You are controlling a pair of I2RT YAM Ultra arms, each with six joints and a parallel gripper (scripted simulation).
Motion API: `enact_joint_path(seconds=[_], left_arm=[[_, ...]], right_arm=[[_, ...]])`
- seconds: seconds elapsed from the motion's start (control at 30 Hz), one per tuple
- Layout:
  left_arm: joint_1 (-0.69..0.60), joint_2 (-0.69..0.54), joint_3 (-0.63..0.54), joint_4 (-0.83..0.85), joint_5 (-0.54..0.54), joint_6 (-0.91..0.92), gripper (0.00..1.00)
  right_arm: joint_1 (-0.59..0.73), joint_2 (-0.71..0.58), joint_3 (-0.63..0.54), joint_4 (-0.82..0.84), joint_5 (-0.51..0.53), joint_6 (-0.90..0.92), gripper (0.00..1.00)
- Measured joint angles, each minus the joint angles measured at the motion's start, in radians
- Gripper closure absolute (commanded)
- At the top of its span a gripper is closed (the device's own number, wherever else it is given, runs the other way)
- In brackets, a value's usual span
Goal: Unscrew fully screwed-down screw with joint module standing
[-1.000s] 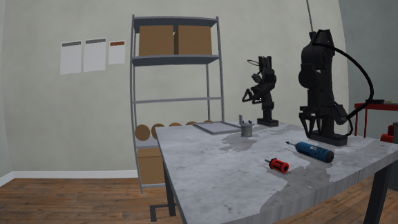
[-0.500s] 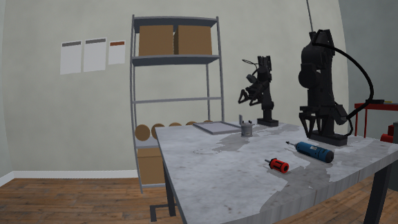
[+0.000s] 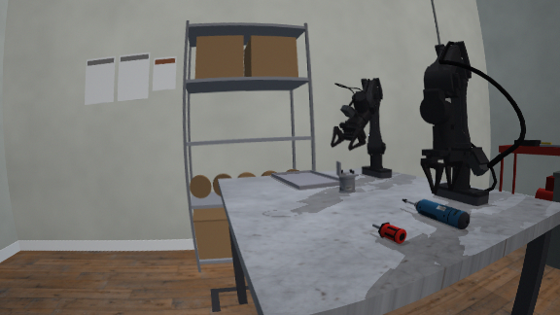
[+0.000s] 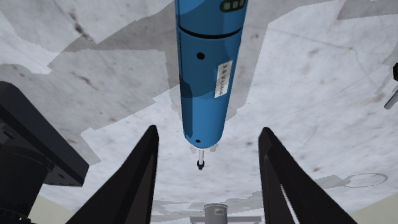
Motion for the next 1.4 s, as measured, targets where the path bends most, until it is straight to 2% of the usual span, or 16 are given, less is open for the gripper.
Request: enact_joint_path(seconds=[0.83,1.17,1.4], left_arm=[[0.0,0.0,0.0,0.0,0.0,0.0,0.35],[0.0,0.0,0.0,0.0,0.0,0.0,0.35],[0.0,0.0,0.0,0.0,0.0,0.0,0.35]], right_arm=[[-0.153,0.008,0.057,-0.07,-0.3,-0.19,0.14],[-0.255,0.009,0.089,-0.103,-0.451,-0.286,0.14],[-0.266,0.013,0.097,-0.118,-0.501,-0.319,0.14]])
